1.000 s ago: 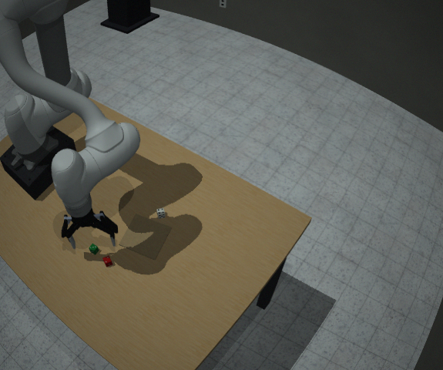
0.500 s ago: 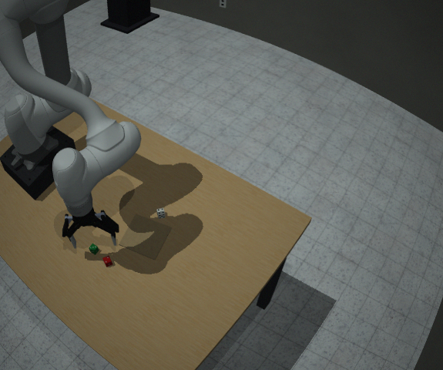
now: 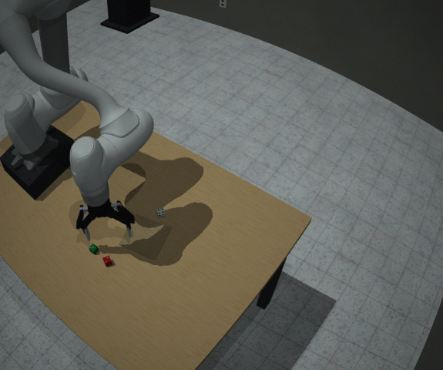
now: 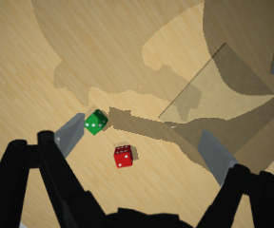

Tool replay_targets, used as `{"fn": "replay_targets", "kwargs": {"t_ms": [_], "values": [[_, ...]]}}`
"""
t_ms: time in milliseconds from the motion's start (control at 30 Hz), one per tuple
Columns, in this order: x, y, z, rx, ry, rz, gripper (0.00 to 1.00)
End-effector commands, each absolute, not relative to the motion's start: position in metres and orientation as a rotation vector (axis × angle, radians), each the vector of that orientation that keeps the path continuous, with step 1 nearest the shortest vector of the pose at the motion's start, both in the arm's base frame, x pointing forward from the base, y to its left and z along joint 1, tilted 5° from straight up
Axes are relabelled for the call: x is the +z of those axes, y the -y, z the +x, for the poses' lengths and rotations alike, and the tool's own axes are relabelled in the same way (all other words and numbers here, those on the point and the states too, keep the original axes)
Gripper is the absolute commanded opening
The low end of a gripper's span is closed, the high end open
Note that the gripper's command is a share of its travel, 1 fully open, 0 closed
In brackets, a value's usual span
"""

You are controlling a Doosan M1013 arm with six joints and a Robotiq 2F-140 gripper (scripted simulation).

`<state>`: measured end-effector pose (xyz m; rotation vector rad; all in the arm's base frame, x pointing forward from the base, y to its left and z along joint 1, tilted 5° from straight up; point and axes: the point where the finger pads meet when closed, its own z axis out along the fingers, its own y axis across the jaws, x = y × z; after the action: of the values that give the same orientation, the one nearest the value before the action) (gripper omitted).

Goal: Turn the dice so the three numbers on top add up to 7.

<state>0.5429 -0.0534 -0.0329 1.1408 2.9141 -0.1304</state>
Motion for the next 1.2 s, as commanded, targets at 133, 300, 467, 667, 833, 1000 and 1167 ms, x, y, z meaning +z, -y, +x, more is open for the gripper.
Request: {"fn": "replay_targets", "kwargs": {"t_ms": [133,300,467,667,833,1000,1167], "values": [[-0.040,-0.004,0.562,-0.131,-2.915,1.145,1.00],[-0.044,-0.047,0.575,-0.131,-2.915,1.145,1.00],[-0.046,-0.073,0.583,-0.131,-2.915,1.145,1.00],[-0.050,-0.116,0.597,-0.131,-2.915,1.145,1.00],[-0.052,-0.140,0.605,-0.131,-2.915,1.145,1.00],[-0.052,-0.148,0.607,-0.131,-2.915,1.145,1.00],[-0.053,-0.153,0.609,-0.131,-2.915,1.145,1.00]]}}
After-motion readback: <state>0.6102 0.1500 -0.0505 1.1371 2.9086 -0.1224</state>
